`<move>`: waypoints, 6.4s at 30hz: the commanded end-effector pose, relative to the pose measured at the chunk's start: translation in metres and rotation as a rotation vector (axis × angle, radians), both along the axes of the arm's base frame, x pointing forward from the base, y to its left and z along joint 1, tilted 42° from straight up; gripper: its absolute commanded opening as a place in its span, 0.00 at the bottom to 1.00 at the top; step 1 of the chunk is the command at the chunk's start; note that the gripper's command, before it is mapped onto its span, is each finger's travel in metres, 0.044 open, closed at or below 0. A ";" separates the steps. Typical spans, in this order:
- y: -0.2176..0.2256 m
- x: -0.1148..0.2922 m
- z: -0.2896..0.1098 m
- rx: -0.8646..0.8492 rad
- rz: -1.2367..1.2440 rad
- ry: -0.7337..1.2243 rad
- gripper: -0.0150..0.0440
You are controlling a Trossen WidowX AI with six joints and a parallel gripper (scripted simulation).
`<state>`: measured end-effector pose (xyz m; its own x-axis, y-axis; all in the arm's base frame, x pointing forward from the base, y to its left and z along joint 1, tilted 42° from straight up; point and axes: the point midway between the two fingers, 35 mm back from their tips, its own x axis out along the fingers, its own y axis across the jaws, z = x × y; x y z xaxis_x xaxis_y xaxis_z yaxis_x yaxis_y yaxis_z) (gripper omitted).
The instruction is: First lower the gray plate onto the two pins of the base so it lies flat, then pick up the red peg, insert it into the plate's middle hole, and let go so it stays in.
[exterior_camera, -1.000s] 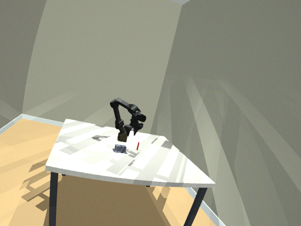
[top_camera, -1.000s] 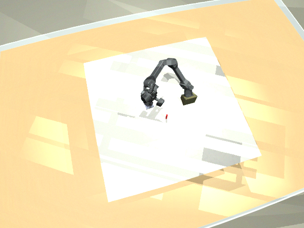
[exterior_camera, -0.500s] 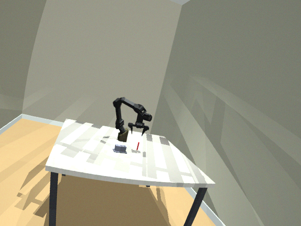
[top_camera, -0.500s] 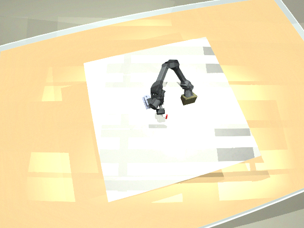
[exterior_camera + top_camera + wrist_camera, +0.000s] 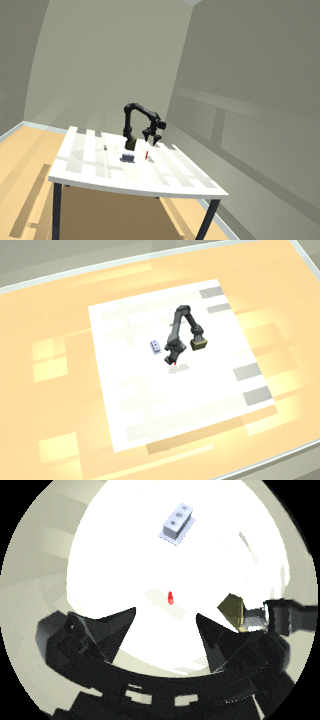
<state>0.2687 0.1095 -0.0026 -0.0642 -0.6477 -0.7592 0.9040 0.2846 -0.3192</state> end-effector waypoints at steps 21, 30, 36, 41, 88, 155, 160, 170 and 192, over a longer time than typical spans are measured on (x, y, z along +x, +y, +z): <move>-0.032 -0.017 -0.046 -0.020 -0.098 -0.053 1.00; -0.042 -0.017 -0.057 -0.020 -0.097 -0.054 1.00; -0.048 -0.018 -0.065 -0.020 -0.097 -0.054 1.00; -0.054 -0.019 -0.071 -0.021 -0.097 -0.054 1.00; -0.055 -0.018 -0.073 -0.020 -0.097 -0.054 0.25; -0.103 0.058 0.040 -0.002 -0.087 -0.058 0.25; -0.114 0.062 0.050 -0.004 -0.088 -0.059 0.25; -0.139 0.068 0.069 -0.012 -0.091 -0.061 0.25; -0.177 0.072 0.097 -0.032 -0.097 -0.057 0.25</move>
